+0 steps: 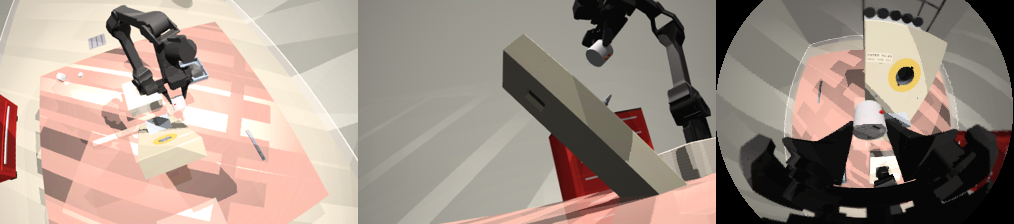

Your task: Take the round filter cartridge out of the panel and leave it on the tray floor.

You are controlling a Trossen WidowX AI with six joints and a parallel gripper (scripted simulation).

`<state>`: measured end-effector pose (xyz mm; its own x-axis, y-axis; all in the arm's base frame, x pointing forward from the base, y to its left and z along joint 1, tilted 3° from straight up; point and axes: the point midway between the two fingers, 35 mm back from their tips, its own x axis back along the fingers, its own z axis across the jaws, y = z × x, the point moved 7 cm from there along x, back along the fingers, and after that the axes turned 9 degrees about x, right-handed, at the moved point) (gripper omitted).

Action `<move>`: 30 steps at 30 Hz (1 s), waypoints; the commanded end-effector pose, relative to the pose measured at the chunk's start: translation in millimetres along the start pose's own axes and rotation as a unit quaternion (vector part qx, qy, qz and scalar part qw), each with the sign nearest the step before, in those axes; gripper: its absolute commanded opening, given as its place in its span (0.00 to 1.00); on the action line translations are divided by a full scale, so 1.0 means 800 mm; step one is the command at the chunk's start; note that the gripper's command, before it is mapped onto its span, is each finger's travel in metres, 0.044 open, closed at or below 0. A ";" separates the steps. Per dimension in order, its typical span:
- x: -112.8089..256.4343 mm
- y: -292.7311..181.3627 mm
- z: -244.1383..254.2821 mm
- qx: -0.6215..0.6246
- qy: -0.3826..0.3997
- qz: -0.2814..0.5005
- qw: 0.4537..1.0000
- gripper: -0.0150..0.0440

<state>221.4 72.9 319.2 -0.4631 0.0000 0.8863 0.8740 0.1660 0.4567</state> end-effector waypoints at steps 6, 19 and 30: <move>-0.005 -0.013 0.046 0.104 0.062 -0.007 0.993 0.25; -0.003 -0.047 0.117 0.269 0.157 -0.024 0.950 0.25; 0.004 -0.089 0.169 0.400 0.235 -0.041 0.885 0.25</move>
<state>147.4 187.9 282.7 -0.2729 -0.3969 0.8764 0.4283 0.7656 0.4800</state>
